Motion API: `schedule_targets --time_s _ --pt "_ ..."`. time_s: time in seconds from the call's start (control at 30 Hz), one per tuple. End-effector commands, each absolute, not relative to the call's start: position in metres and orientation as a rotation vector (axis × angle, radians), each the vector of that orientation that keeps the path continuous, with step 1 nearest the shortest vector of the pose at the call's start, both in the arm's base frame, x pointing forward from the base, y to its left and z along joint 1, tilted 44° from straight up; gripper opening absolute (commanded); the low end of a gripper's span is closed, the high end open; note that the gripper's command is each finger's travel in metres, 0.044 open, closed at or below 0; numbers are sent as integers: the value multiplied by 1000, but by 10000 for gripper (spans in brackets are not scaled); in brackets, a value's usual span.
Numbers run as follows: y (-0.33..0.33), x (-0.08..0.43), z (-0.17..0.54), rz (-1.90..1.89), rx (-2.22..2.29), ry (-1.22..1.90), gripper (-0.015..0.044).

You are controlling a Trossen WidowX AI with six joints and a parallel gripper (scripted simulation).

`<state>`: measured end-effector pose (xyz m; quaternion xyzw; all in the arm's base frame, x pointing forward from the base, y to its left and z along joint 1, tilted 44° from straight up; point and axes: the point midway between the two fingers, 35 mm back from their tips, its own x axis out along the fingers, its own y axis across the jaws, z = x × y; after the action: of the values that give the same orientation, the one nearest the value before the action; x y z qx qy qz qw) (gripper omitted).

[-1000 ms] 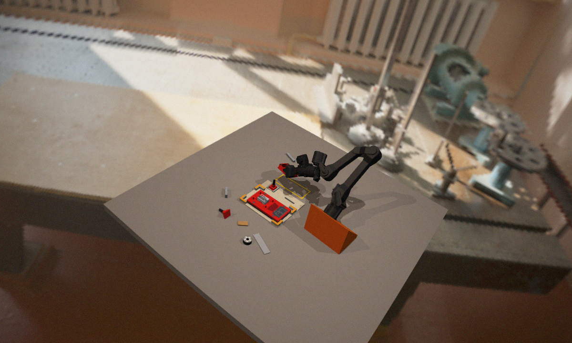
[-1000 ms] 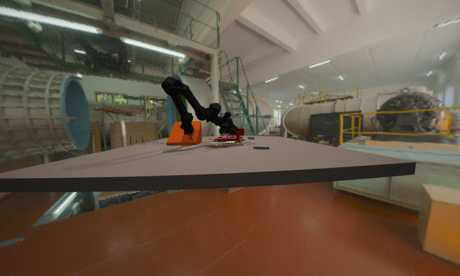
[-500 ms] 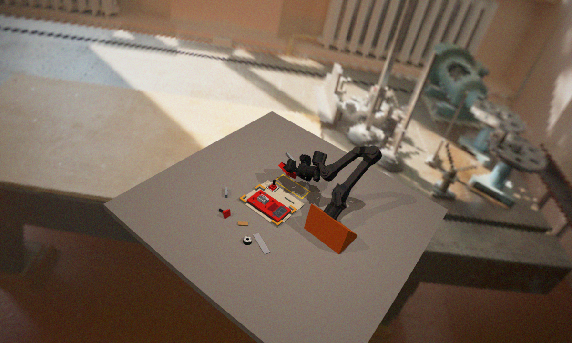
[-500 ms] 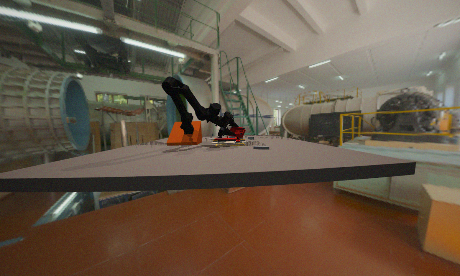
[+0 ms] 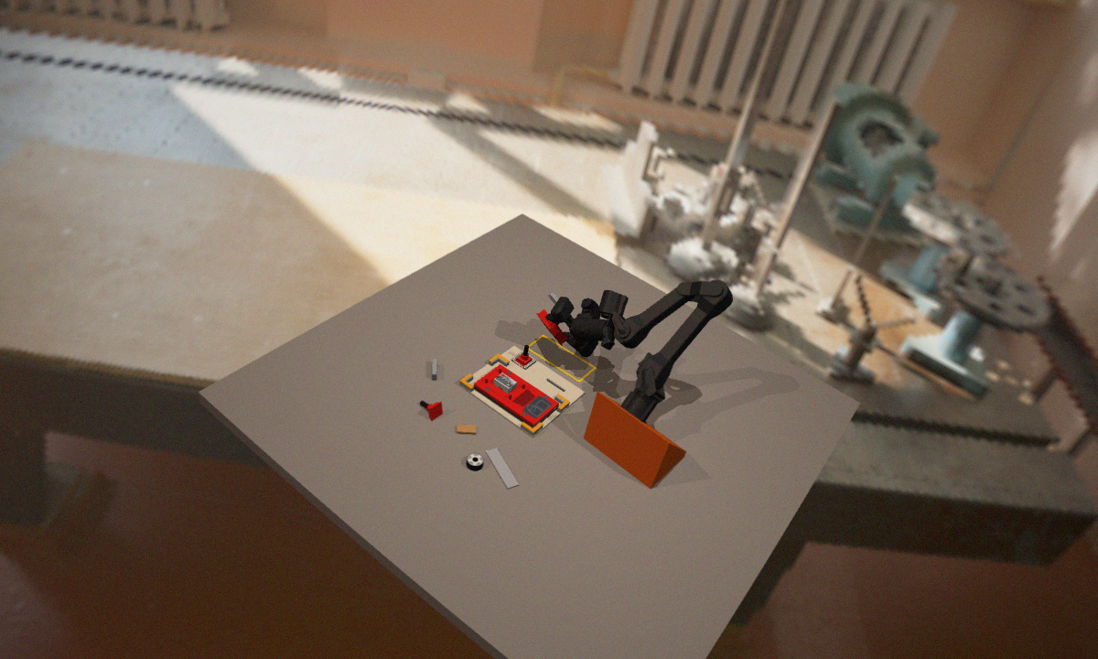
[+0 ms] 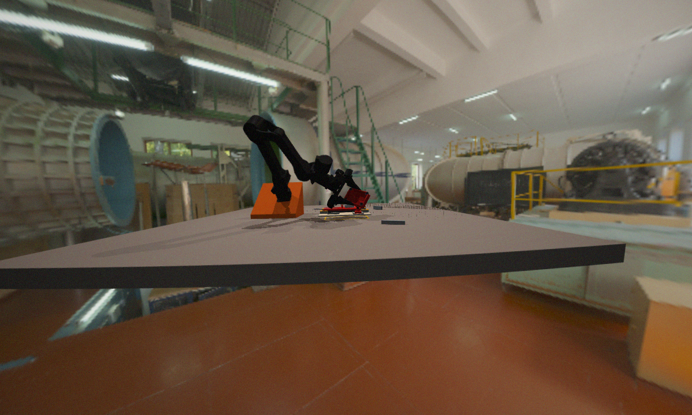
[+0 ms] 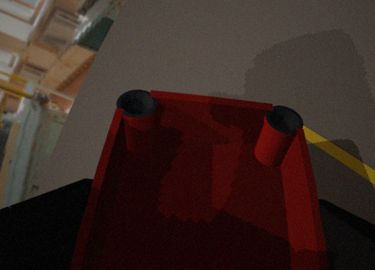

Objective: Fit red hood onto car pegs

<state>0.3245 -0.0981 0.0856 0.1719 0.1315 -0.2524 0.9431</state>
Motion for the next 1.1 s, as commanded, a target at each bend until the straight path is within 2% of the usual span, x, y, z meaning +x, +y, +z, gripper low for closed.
schedule_targets --time_s 0.0,1.07 --pt "-98 325 86 -530 456 238 0" --pt "-101 323 82 -618 1259 5 0"
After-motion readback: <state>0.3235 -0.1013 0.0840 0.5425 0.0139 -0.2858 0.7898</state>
